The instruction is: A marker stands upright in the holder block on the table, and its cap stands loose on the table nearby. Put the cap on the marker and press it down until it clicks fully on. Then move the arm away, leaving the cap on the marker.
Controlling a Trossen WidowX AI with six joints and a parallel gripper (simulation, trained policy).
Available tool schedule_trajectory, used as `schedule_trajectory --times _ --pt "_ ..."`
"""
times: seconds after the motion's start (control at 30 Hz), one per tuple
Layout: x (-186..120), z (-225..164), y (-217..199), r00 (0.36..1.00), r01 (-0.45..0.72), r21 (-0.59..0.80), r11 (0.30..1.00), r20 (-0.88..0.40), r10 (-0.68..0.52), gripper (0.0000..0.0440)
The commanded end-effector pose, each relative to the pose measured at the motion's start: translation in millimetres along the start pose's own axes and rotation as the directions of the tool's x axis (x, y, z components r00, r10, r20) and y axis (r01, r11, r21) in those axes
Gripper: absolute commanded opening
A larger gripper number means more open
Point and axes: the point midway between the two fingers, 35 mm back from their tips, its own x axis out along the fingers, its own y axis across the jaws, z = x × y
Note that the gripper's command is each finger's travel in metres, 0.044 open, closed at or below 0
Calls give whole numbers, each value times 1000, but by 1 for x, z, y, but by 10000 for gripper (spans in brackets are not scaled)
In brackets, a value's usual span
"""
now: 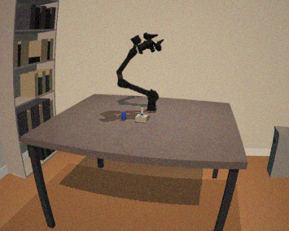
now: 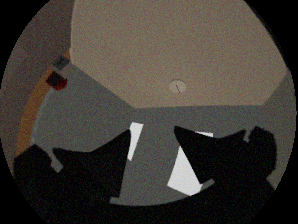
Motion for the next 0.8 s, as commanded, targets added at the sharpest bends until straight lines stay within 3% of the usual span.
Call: schedule_trajectory --times 0.0,0.77 --pt "1 8 10 999 -45 21 999 27 44 313" --pt "3 39 64 949 -300 95 949 135 286 317"
